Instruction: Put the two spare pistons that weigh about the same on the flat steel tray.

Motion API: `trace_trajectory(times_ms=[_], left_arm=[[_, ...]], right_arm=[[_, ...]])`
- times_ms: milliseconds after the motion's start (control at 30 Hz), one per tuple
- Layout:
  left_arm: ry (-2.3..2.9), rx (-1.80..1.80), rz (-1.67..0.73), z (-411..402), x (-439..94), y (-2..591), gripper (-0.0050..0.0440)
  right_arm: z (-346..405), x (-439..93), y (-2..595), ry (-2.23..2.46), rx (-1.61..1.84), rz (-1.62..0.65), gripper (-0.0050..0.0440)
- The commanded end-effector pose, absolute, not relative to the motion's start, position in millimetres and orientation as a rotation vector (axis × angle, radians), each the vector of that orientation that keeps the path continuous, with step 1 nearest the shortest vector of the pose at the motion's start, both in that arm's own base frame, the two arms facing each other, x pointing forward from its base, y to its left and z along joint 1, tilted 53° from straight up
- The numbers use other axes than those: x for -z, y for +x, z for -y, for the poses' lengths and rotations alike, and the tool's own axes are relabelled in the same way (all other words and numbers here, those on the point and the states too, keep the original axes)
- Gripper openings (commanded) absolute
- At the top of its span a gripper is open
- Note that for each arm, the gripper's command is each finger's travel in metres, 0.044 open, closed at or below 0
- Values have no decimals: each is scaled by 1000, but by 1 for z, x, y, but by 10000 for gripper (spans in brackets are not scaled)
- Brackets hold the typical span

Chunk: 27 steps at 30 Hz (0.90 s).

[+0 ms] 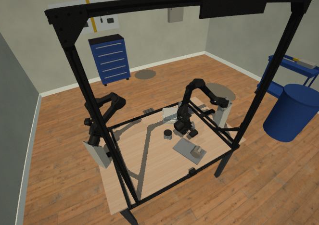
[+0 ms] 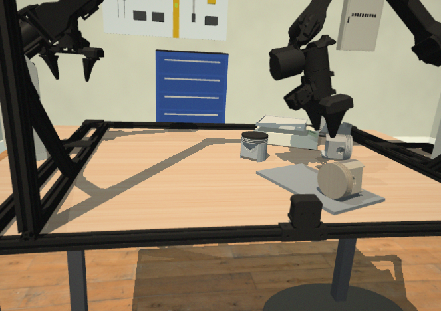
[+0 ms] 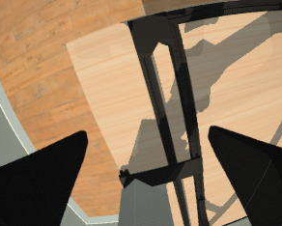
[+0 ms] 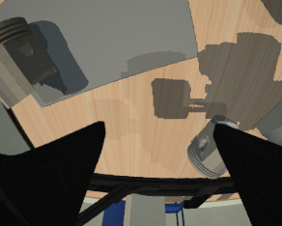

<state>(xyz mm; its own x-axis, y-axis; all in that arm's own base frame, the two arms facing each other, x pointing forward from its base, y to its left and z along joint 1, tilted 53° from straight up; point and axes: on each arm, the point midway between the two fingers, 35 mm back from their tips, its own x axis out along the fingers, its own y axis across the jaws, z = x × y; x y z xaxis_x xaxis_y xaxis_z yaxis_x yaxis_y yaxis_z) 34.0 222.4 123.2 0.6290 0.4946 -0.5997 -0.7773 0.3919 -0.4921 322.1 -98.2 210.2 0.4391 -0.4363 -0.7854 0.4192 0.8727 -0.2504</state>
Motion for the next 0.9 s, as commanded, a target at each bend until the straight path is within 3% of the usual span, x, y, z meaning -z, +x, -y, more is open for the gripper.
trace_trajectory(times_ms=[0, 867], left_arm=[[-830, -832, -386, -222, -123, 34, 440], [-830, -832, -386, -222, -123, 34, 440]], right_arm=[[106, -210, 314, 27, 528, -977, 378], [186, -191, 228, 343, 595, -887, 378]])
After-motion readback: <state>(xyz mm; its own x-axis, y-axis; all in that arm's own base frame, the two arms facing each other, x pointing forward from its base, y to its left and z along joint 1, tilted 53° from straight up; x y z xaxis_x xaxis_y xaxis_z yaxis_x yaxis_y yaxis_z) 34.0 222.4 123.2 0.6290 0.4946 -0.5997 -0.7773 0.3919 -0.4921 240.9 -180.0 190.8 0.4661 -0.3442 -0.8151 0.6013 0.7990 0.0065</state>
